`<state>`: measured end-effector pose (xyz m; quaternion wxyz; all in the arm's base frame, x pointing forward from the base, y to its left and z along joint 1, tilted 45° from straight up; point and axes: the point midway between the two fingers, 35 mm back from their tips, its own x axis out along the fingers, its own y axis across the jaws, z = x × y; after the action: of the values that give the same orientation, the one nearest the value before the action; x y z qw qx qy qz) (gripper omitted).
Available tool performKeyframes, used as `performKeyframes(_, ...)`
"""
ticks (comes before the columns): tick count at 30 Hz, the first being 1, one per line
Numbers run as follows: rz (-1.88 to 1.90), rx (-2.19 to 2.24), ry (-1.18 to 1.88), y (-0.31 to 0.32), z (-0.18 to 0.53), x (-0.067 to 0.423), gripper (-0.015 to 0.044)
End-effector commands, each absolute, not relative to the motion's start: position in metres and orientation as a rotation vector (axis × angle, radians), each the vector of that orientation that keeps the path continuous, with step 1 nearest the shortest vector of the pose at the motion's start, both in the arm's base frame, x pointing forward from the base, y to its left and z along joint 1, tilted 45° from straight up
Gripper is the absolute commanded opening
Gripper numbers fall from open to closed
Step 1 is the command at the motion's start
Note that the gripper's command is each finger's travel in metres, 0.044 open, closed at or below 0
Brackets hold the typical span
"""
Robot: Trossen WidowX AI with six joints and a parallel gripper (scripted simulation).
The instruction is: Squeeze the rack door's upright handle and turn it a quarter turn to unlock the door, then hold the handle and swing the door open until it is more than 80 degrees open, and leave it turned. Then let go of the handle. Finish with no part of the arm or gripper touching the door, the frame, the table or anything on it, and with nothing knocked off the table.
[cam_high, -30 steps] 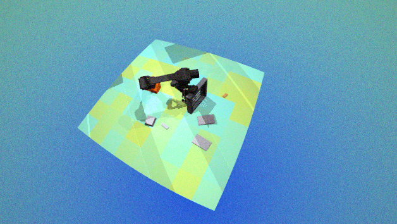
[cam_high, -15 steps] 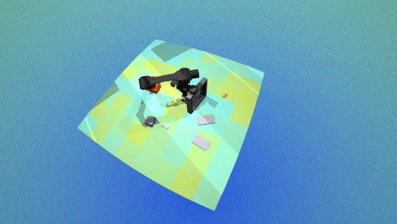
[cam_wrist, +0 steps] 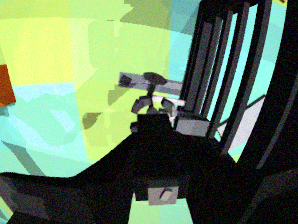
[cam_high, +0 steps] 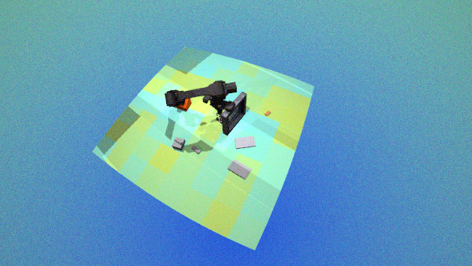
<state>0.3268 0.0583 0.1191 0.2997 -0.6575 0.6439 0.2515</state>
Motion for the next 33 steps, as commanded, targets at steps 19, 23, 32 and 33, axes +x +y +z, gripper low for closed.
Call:
performKeyframes(19, 0.374, -1.523, 1.710, 0.064, 0.112, 0.316, 0.0019)
performKeyframes(23, 0.310, -1.471, 1.706, 0.067, 0.110, 0.312, 0.0019)
performKeyframes(32, 0.176, -1.359, 1.691, 0.073, 0.103, 0.302, 0.0019)
performKeyframes(33, 0.162, -1.347, 1.689, 0.074, 0.102, 0.301, 0.0019)
